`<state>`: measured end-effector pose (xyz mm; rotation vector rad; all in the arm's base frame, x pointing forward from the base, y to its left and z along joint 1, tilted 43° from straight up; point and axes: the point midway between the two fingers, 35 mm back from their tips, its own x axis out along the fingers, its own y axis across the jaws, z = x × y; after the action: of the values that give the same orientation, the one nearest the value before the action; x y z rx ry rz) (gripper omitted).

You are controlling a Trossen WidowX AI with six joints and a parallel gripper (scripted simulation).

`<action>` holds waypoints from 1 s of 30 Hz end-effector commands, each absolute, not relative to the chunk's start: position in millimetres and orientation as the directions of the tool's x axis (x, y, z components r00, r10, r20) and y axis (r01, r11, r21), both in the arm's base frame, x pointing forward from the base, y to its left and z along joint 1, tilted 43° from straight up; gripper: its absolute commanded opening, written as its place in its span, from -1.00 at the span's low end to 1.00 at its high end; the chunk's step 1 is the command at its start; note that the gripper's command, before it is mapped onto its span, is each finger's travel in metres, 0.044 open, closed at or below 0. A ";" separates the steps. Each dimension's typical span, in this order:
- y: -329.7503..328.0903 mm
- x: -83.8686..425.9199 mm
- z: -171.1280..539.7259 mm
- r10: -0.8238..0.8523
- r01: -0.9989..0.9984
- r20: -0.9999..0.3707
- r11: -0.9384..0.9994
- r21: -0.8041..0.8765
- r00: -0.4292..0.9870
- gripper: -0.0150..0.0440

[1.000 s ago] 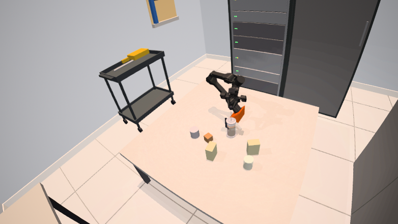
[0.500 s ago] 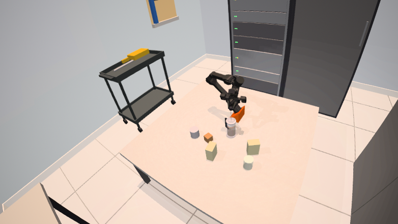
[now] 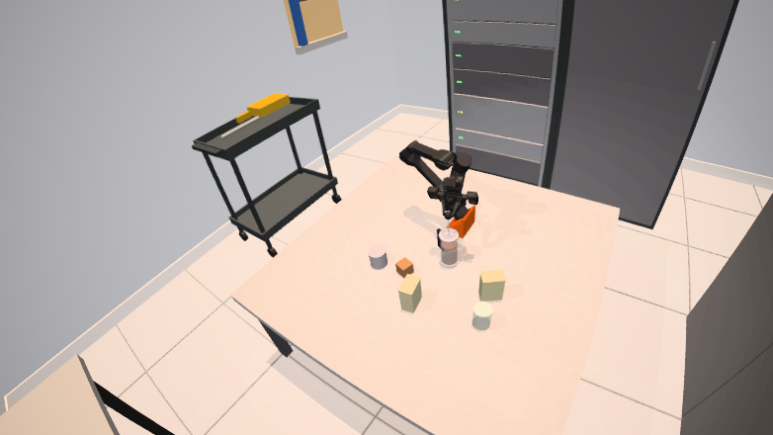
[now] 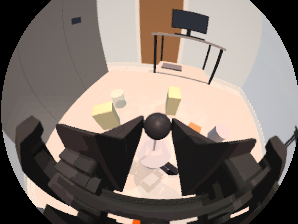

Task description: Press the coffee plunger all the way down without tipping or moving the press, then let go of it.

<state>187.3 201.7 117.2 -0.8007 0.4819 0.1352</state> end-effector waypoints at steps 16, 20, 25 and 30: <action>172.0 192.2 82.5 -0.084 -0.308 -0.490 0.683 -0.662 0.867 -0.07; 167.7 193.5 77.9 -0.084 -0.308 -0.490 0.683 -0.662 0.868 -0.07; 162.4 195.6 72.3 -0.083 -0.307 -0.489 0.683 -0.663 0.868 -0.07; 158.8 199.1 67.9 -0.083 -0.307 -0.487 0.682 -0.664 0.869 -0.07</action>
<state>198.9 173.1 82.7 -0.7892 0.4785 0.1369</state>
